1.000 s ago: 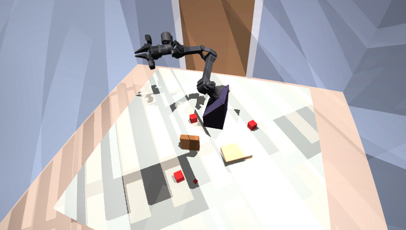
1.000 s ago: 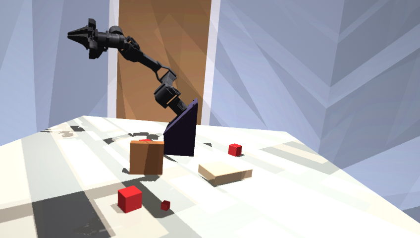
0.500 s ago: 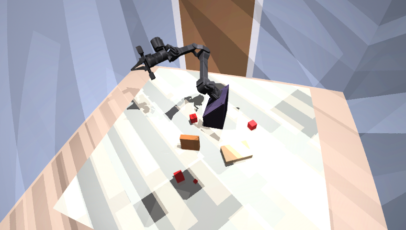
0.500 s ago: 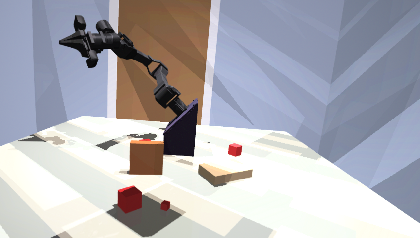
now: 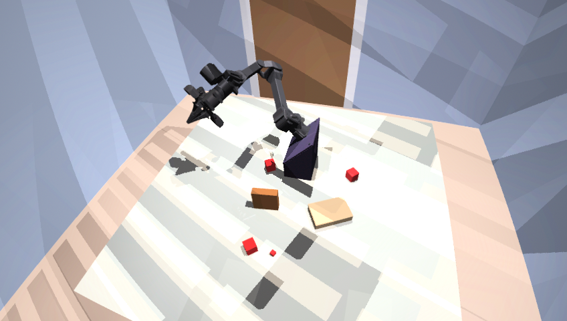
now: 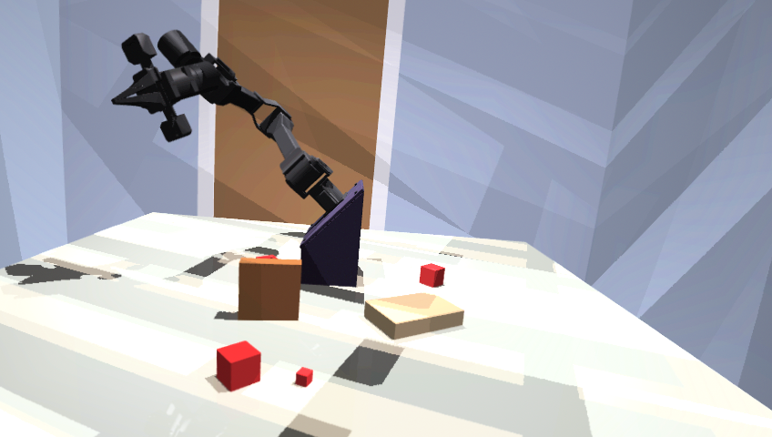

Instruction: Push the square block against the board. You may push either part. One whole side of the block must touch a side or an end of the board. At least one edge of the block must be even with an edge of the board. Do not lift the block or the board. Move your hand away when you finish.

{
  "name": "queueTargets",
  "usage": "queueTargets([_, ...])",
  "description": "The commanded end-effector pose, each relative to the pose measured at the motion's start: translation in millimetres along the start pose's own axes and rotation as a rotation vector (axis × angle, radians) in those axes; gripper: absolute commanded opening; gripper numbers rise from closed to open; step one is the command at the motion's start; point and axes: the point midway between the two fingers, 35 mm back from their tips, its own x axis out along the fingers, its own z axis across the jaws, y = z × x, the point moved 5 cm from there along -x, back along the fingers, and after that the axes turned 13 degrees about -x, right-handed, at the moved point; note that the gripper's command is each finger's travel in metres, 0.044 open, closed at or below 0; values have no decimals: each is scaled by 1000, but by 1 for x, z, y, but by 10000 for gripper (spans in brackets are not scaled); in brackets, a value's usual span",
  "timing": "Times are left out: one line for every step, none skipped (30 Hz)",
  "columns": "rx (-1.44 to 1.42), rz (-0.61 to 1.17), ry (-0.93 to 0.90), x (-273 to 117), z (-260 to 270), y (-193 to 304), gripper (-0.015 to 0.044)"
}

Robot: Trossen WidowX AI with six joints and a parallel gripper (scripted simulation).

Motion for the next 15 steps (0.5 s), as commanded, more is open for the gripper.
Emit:
queueTargets([-94, 51, 52, 8, -5, 16, 0])
queueTargets([-120, 66, 66, 11, -7, 20, 0])
queueTargets([-146, 81, 79, 13, -9, 25, 0])
queueTargets([-171, 97, 92, 15, -10, 29, 0])
queueTargets([-197, 112, 105, 16, -12, 33, 0])
queueTargets([-224, 127, 118, 18, -14, 38, 0])
queueTargets([-250, 143, 130, 20, -16, 42, 0])
queueTargets([-276, 159, 143, 21, -18, 47, 0])
queueTargets([-302, 175, 155, 23, -20, 51, 0])
queueTargets([-329, 191, 166, 24, -22, 55, 0])
queueTargets([-355, 207, 178, 26, -24, 60, 0])
queueTargets([-382, 223, 189, 27, -26, 64, 0])
queueTargets([-408, 239, 200, 28, -28, 68, 0])
queueTargets([-435, 256, 211, 29, -30, 72, 0])
queueTargets([-462, 272, 222, 30, -32, 76, 0])
